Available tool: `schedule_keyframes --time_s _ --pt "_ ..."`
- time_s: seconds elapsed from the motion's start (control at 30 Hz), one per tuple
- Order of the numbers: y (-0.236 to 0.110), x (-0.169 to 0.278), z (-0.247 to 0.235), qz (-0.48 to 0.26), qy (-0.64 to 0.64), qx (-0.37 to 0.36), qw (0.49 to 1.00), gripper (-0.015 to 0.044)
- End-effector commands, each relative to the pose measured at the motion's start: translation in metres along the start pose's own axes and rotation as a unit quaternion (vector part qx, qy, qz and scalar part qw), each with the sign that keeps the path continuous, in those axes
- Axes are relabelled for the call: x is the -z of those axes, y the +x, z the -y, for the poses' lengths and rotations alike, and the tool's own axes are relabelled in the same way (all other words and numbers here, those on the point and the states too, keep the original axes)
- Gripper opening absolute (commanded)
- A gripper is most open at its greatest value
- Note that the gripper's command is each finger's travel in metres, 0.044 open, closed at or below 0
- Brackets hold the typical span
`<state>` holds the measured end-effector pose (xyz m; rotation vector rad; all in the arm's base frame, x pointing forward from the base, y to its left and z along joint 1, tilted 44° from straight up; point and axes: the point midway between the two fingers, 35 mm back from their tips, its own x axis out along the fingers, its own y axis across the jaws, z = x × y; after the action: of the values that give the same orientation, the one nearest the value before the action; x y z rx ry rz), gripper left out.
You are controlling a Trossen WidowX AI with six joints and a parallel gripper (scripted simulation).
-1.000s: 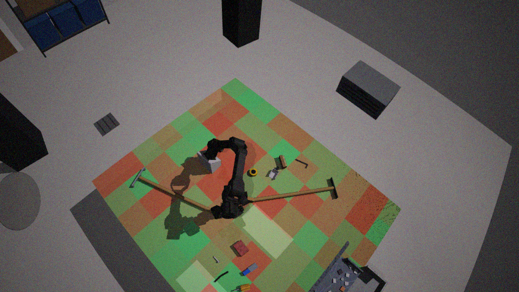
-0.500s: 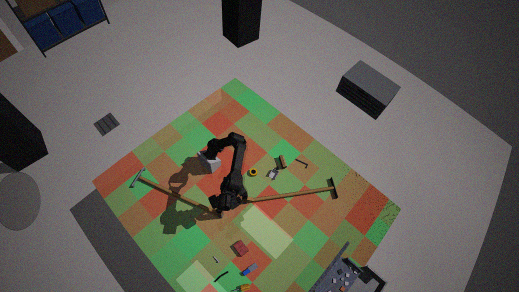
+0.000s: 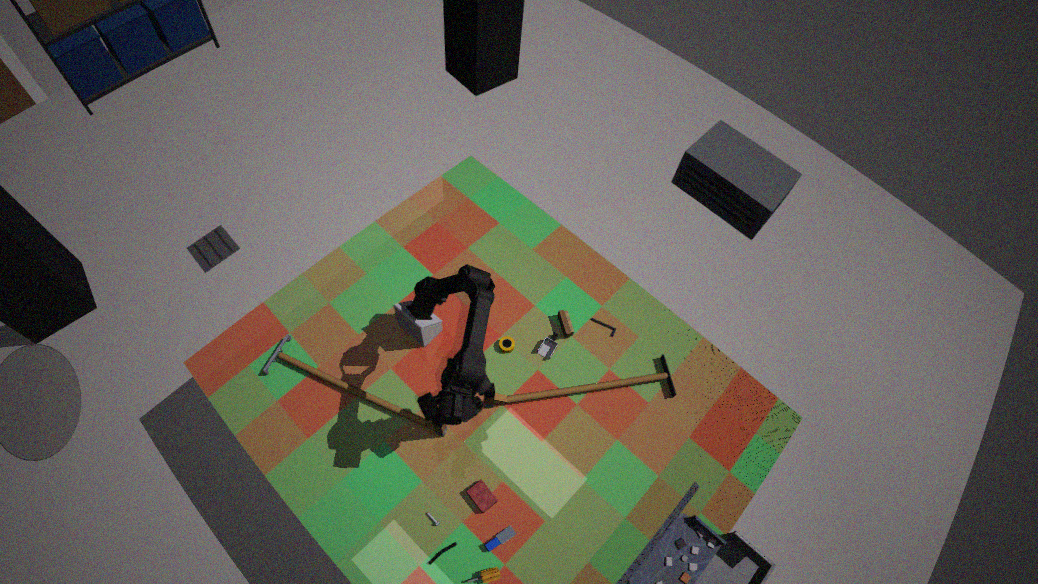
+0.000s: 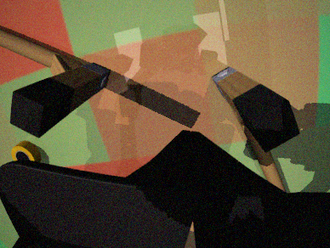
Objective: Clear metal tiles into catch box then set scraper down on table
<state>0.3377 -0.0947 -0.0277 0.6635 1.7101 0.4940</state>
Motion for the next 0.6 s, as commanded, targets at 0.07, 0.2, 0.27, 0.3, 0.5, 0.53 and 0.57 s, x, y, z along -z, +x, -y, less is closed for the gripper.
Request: schedule_keyframes --time_s 0.07,0.2,0.27,0.3,0.5,0.53,0.57 --pt "0.016 -0.001 0.0 -0.001 0.003 -0.002 1.0 0.0" --pt "0.025 -0.001 0.0 -0.001 0.004 -0.002 1.0 0.0" --pt "0.03 -0.001 0.0 -0.001 0.004 -0.002 1.0 0.0" --pt "0.032 -0.001 0.0 -0.001 0.004 -0.002 1.0 0.0" --pt "0.046 -0.001 0.0 -0.001 0.004 -0.002 1.0 0.0" --pt "0.048 -0.001 0.0 -0.001 0.004 -0.002 1.0 0.0" --pt "0.05 -0.001 0.0 0.0 0.004 -0.002 1.0 0.0"
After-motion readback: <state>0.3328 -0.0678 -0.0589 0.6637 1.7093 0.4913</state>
